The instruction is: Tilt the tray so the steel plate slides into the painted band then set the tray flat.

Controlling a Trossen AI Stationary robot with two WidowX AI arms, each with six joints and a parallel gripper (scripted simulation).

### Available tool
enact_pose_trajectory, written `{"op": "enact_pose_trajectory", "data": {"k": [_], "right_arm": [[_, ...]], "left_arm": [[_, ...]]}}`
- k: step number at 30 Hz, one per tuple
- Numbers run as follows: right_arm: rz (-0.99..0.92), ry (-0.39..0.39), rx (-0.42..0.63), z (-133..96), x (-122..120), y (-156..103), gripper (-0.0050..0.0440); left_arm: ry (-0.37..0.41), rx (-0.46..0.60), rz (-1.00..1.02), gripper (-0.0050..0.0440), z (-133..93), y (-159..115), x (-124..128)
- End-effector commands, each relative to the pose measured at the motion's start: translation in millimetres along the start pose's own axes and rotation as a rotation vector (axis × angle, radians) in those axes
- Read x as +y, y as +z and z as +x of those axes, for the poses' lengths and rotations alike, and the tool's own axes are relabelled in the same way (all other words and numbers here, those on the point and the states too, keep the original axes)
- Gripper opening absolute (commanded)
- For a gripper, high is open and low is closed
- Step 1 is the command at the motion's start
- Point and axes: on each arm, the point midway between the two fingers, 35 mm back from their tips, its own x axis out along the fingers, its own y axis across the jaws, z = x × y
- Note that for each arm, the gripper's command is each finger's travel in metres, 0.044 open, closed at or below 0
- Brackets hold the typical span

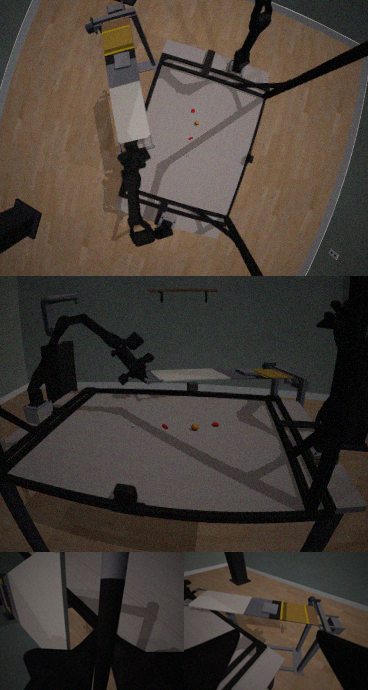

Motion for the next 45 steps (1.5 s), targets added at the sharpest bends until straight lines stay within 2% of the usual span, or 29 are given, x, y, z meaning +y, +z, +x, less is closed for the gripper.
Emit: {"op": "enact_pose_trajectory", "data": {"k": [1, 45], "right_arm": [[-0.002, 0.002, -0.002, 0.0, 0.4, 0.2, 0.044], [-0.002, 0.002, -0.002, 0.0, 0.4, 0.2, 0.044]], "left_arm": [[0.027, 0.004, 0.0, 0.0, -14.2, -0.7, 11.6], [0.054, 0.004, 0.0, 0.0, -37.8, -0.6, 32.3]]}}
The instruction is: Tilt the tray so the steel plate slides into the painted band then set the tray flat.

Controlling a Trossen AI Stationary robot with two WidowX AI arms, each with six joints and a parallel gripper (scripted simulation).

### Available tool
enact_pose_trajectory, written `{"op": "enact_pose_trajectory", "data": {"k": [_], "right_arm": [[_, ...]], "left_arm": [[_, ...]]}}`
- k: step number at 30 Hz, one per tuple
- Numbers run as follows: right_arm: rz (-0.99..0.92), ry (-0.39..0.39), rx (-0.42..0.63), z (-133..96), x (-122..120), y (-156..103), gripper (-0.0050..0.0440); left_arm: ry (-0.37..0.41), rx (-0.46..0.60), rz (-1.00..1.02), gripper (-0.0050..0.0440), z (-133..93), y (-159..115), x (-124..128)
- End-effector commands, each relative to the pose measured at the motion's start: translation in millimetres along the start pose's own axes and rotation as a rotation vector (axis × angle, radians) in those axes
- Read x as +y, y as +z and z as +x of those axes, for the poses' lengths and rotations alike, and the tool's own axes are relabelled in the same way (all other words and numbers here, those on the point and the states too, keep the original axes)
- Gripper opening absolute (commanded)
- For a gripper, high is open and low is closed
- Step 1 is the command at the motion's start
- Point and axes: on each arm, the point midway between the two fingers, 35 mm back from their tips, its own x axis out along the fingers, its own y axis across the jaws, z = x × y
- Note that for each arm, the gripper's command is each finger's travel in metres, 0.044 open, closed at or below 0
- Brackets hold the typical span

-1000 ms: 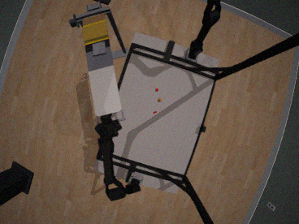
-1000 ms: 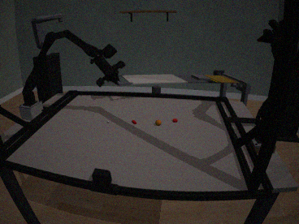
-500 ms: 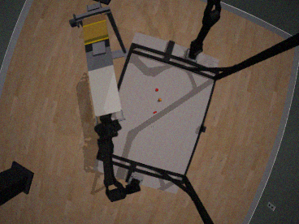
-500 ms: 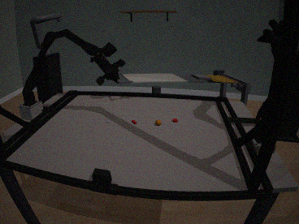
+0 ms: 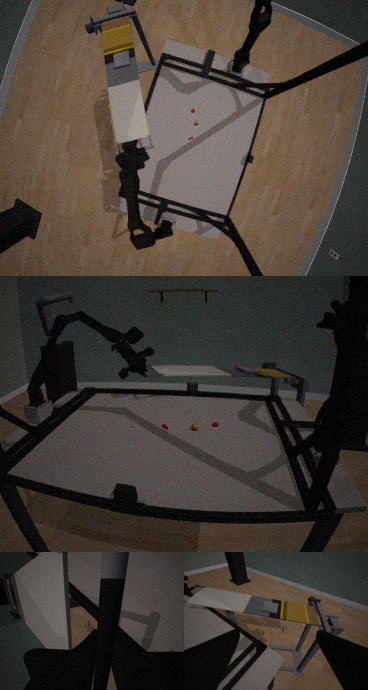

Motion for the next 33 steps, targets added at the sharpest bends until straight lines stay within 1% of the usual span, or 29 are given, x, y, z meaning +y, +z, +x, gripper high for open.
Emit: {"op": "enact_pose_trajectory", "data": {"k": [1, 33], "right_arm": [[-0.002, 0.002, -0.002, 0.0, 0.4, 0.2, 0.044], [-0.002, 0.002, -0.002, 0.0, 0.4, 0.2, 0.044]], "left_arm": [[0.037, 0.003, 0.0, 0.0, -17.0, -0.7, 15.5], [0.061, 0.003, 0.0, 0.0, -32.8, -0.7, 30.8]]}}
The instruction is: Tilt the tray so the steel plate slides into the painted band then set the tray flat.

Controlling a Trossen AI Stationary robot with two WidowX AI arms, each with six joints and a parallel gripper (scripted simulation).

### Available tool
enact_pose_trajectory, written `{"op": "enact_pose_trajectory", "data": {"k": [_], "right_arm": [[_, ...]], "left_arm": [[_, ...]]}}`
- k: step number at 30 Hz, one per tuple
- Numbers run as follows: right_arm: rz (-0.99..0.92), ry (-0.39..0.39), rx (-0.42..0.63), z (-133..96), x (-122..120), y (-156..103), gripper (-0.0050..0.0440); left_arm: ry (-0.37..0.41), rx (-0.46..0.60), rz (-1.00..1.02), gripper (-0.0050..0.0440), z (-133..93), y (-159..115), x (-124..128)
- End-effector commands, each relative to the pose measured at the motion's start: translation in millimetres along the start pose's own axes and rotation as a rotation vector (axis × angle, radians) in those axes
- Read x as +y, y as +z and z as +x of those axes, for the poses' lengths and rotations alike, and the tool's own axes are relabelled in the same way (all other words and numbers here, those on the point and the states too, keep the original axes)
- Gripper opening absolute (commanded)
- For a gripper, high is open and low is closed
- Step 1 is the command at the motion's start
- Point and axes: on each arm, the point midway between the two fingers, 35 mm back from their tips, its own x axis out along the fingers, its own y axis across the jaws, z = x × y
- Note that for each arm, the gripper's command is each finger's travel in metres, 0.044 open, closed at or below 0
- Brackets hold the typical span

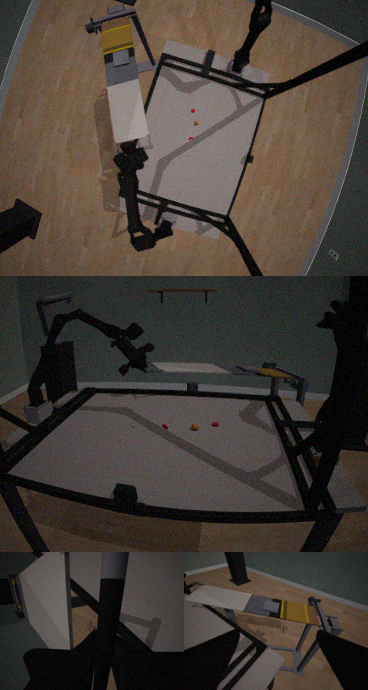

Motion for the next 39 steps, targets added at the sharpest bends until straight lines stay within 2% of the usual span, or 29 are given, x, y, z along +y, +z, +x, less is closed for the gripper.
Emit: {"op": "enact_pose_trajectory", "data": {"k": [1, 19, 20, 24, 28, 33, 39], "right_arm": [[-0.002, 0.002, -0.002, 0.0, 0.4, 0.2, 0.044], [-0.002, 0.002, -0.002, 0.0, 0.4, 0.2, 0.044], [-0.002, 0.002, -0.002, 0.0, 0.4, 0.2, 0.044], [-0.002, 0.002, -0.002, 0.0, 0.4, 0.2, 0.044], [-0.002, 0.002, -0.002, 0.0, 0.4, 0.2, 0.044], [-0.002, 0.002, -0.002, 0.0, 0.4, 0.2, 0.044], [-0.002, 0.002, -0.002, 0.0, 0.4, 0.2, 0.044]], "left_arm": [[0.046, 0.003, 0.0, 0.0, -18.5, -0.7, 18.4], [0.062, 0.003, 0.0, 0.0, -27.3, -0.7, 27.4], [0.063, 0.003, 0.0, 0.0, -15.6, -0.7, 15.4], [0.056, 0.003, 0.0, 0.0, -16.7, -0.7, 16.5], [0.027, 0.003, 0.0, 0.0, 32.1, -0.9, -29.4], [-0.015, 0.003, 0.0, 0.0, 30.1, -0.9, -27.8], [-0.011, 0.003, 0.0, 0.0, 26.6, -0.8, -24.6]]}}
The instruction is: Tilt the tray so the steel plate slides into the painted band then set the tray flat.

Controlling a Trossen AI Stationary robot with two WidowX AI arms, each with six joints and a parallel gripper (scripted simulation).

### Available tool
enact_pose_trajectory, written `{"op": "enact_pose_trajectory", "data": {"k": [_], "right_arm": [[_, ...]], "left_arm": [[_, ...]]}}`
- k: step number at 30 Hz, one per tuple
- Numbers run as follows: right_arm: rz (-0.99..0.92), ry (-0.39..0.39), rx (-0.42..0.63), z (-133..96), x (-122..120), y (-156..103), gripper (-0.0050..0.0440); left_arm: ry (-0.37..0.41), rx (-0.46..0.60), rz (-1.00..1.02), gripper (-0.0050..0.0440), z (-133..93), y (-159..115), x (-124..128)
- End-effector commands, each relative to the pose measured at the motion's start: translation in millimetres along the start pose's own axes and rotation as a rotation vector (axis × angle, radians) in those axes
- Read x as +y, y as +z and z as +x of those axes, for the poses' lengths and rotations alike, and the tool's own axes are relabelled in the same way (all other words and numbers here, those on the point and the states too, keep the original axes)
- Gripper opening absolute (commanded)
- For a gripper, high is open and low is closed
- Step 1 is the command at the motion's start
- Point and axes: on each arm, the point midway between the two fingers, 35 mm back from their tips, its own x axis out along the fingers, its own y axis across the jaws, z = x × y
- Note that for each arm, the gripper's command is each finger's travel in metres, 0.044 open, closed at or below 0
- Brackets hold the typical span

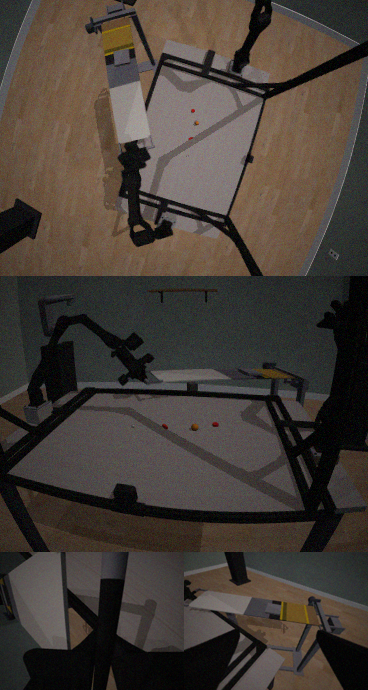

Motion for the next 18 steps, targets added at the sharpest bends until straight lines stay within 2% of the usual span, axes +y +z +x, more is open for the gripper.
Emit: {"op": "enact_pose_trajectory", "data": {"k": [1, 18], "right_arm": [[-0.002, 0.002, -0.002, 0.0, 0.4, 0.2, 0.044], [-0.002, 0.002, -0.002, 0.0, 0.4, 0.2, 0.044]], "left_arm": [[0.015, 0.004, 0.001, 0.0, -9.5, -0.7, 8.6], [0.023, 0.004, 0.001, 0.0, -18.5, -0.7, 16.2]]}}
